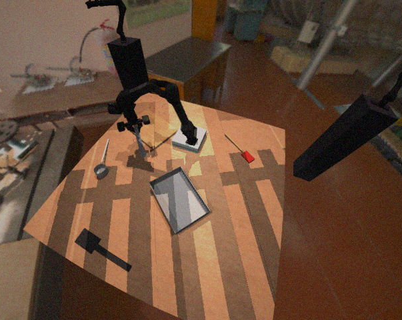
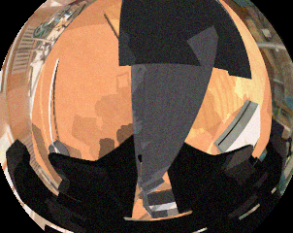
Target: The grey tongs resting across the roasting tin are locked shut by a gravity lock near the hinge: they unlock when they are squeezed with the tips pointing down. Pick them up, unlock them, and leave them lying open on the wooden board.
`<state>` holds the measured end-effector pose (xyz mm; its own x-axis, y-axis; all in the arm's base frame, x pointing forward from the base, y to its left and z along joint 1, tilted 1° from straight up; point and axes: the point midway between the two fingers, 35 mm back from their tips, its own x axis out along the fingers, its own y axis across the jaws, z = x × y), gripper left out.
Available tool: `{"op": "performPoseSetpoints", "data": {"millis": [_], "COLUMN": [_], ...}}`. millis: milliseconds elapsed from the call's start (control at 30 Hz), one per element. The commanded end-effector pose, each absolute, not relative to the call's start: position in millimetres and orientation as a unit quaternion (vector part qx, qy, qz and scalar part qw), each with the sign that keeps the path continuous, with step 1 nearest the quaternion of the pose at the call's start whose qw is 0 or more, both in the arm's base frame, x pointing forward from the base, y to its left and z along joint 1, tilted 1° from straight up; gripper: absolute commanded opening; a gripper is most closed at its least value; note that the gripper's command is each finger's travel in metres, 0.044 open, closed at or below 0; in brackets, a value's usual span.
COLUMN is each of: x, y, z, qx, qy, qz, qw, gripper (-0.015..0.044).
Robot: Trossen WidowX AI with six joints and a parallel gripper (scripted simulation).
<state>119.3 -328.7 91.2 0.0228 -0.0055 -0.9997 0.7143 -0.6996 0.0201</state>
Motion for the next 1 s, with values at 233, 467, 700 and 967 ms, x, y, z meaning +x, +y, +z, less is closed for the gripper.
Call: {"op": "performPoseSetpoints", "data": {"millis": [233, 467, 700, 967], "x": [53, 12, -29, -33], "y": [-350, -357, -358, -358], "z": [91, 90, 89, 89], "qx": [0.624, 0.601, 0.576, 0.574], "qy": [0.334, 0.371, 0.406, 0.41], "qz": [-0.617, -0.596, -0.573, -0.571], "qw": [0.346, 0.383, 0.417, 0.421], "gripper": [-0.015, -0.015, -0.015, -0.015]}}
